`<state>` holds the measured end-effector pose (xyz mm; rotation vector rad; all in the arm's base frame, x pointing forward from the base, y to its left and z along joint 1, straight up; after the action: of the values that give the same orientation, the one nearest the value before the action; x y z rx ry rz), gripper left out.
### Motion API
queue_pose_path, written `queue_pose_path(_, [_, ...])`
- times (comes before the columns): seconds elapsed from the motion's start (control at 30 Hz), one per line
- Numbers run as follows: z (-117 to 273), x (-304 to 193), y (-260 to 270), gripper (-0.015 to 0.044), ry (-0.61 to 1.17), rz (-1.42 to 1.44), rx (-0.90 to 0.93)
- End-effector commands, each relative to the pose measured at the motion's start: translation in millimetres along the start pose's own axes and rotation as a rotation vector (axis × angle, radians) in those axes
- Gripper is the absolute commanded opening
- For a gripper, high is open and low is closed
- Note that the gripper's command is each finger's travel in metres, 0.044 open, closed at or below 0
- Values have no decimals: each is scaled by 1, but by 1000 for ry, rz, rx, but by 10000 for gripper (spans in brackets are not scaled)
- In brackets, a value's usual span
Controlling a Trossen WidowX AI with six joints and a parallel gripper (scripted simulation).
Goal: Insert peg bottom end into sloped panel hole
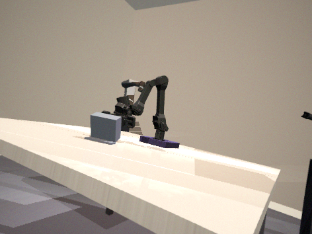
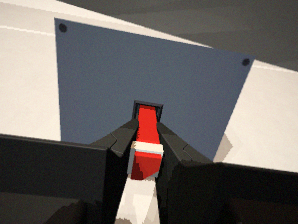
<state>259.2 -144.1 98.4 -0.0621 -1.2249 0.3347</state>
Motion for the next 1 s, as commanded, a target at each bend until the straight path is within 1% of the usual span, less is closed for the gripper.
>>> queue_pose_path(0.0, [0,0,0,53,0,0,0])
queue_pose_path(0.5, [3,0,-1,440,1,0,0])
queue_pose_path(0.97, [21,0,-4,440,9,2,1])
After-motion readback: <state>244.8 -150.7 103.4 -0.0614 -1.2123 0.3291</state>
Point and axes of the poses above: the point midway between the two fingers, 35 mm back from their tips, its own z axis back along the fingers, its own y axis across the jaws, x = y × z, the point moved 9 cm from there along z, back along the fingers, and after that the axes turned 13 degrees about z, right-handed, at the moved point
